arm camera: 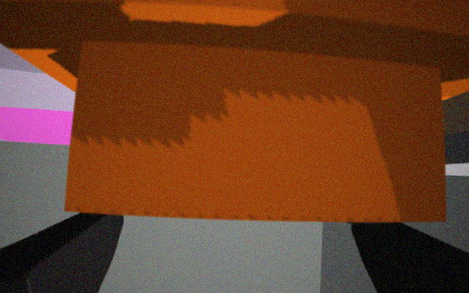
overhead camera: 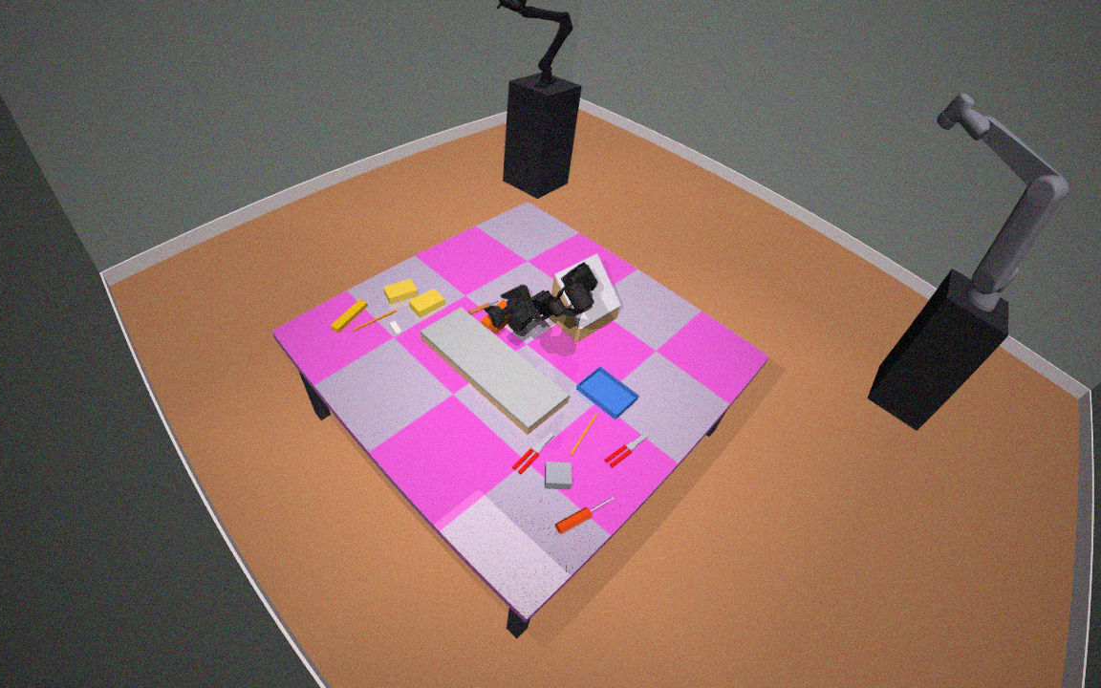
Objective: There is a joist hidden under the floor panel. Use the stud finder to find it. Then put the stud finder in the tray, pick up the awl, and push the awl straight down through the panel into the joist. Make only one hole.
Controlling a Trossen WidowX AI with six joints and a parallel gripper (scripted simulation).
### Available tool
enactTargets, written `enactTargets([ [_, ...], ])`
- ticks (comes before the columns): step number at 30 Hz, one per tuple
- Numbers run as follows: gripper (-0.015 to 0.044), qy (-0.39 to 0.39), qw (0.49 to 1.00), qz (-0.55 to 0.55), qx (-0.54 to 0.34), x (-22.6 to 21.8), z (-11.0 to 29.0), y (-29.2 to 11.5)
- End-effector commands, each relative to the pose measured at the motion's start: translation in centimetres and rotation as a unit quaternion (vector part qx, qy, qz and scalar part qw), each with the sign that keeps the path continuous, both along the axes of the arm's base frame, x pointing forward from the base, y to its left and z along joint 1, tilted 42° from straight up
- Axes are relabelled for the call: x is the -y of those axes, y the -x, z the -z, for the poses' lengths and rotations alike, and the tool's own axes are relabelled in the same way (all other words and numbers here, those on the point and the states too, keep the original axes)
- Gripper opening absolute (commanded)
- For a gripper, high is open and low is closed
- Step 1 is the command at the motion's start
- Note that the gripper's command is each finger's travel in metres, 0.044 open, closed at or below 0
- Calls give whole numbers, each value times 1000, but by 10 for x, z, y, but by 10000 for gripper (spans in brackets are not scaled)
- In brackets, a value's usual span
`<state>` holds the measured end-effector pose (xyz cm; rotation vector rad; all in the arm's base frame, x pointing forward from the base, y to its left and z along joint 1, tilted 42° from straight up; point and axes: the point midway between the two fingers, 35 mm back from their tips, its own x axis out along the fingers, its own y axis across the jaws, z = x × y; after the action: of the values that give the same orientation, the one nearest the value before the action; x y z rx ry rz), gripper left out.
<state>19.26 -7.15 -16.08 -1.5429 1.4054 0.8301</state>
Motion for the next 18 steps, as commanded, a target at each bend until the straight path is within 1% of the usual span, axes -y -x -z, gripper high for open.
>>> enactTargets([
  [1,440,0,1000,0,0,0,0,0],
  [18,440,0,1000,0,0,-4,-8,1],
])
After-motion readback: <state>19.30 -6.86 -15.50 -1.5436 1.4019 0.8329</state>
